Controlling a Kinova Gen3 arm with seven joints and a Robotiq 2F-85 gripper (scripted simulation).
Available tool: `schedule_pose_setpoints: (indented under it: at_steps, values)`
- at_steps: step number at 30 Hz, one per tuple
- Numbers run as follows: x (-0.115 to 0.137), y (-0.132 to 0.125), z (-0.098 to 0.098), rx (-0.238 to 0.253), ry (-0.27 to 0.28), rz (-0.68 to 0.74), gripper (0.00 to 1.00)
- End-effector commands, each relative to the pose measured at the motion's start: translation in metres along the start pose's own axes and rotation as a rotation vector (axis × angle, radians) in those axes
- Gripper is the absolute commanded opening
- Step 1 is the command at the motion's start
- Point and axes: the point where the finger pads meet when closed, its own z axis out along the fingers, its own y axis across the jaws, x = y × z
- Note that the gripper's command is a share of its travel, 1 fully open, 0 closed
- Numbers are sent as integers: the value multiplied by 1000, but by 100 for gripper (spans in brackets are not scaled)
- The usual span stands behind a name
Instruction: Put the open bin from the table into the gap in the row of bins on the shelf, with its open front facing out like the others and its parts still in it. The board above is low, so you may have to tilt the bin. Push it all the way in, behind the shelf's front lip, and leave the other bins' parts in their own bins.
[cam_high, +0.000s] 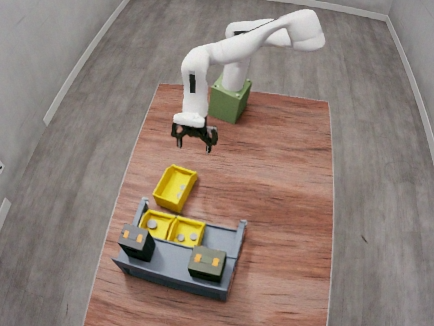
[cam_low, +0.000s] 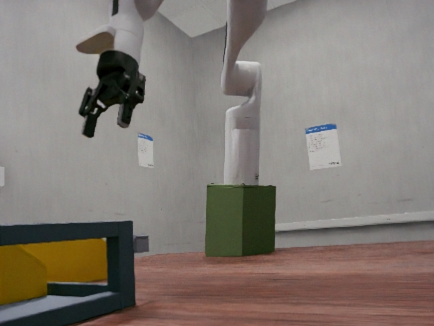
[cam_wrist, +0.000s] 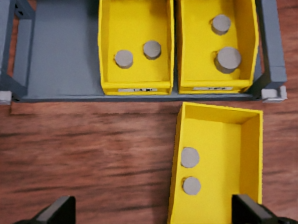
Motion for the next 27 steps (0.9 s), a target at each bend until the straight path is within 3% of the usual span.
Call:
schedule_pose_setpoints:
  at_steps: [1,8,12,24,27]
  values:
    - [3,-4,-9,7,-127,54,100]
    - [2,-2,-9,0,-137,67,100]
    - [3,-6,-3,3,-256,133,100]
    - [3,-6,-3,3,-256,133,100]
    - [7,23,-2,3,-256,133,100]
